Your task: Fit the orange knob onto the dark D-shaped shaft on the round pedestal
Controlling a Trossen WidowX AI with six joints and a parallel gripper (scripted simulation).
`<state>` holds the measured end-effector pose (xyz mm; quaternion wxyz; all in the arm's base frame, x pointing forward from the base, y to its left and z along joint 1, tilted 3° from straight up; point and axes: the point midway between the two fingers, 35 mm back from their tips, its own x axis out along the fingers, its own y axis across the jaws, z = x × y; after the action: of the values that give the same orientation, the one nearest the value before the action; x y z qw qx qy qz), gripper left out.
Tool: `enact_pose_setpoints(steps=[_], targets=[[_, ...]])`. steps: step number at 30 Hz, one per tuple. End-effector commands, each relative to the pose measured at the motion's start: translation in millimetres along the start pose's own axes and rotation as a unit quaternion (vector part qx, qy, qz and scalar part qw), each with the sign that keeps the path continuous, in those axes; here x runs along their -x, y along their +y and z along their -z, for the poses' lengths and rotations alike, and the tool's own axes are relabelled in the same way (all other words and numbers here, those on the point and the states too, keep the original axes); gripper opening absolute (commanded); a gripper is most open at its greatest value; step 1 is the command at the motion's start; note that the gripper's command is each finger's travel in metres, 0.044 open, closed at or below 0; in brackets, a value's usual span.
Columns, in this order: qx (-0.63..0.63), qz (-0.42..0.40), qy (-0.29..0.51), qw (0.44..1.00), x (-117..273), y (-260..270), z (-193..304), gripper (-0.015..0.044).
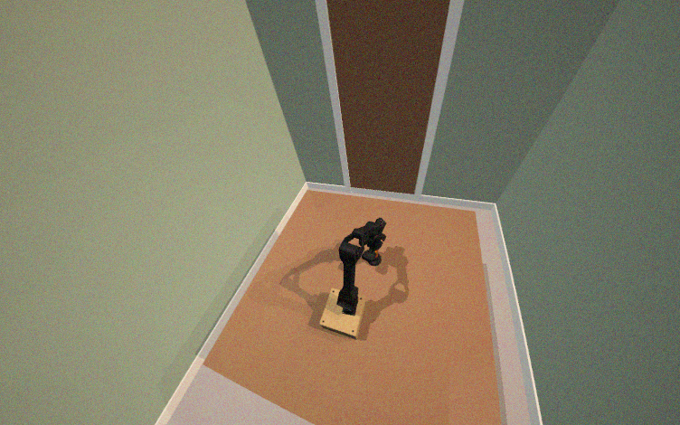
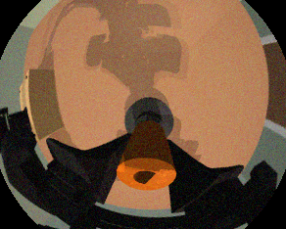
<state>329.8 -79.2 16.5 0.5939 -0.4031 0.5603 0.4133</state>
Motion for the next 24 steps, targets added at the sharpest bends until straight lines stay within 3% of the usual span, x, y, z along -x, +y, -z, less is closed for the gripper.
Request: enact_pose_setpoints(steps=[1,7,13,24], targets=[[0.003,0.002,0.000,1.000,0.9,-0.7,-0.3,0.0000],[0.016,0.002,0.000,1.000,4.4,-0.5,-0.4,0.0000],[0.108,0.001,0.000,0.994,1.5,1.0,0.0,0.0000],[0.108,0.002,0.000,0.994,1.6,-1.2,-0.2,0.0000]])
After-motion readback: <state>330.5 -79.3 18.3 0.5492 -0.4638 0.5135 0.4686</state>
